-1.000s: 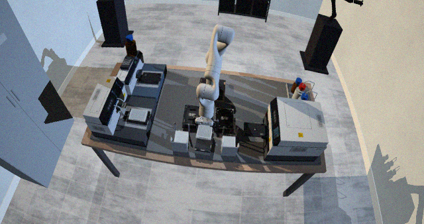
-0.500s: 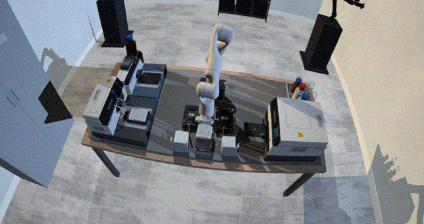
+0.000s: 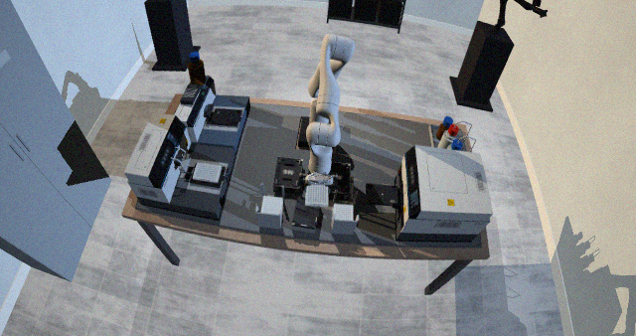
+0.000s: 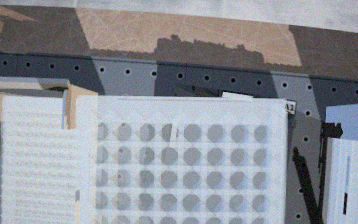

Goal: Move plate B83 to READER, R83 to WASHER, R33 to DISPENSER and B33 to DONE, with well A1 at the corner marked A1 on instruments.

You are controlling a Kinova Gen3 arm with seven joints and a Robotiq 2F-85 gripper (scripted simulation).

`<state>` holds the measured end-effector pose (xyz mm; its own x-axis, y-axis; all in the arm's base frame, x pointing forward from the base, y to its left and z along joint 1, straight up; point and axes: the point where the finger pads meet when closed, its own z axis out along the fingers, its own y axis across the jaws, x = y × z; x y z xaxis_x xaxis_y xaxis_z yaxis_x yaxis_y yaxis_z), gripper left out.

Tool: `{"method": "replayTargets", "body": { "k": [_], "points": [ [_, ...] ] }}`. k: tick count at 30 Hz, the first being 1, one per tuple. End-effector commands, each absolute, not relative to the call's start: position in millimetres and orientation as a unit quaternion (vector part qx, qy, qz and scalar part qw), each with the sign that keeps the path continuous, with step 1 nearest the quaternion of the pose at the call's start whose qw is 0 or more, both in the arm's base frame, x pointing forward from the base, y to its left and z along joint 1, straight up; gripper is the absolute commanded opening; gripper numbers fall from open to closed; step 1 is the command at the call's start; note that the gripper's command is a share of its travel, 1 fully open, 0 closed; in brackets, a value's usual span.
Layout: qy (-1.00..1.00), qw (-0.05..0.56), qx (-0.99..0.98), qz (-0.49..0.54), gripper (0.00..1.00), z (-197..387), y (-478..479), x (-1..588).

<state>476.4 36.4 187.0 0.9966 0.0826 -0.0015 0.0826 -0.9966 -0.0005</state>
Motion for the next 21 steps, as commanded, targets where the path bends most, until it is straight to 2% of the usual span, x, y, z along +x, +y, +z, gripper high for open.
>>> {"method": "replayTargets", "body": {
  "k": [1, 21],
  "points": [
    [-0.060, 0.000, -0.998, 0.000, 0.94, 187.8, 46.1, 474.0],
    [-0.165, 0.000, -0.986, 0.000, 0.94, 187.8, 96.6, 458.9]
  ]
}}
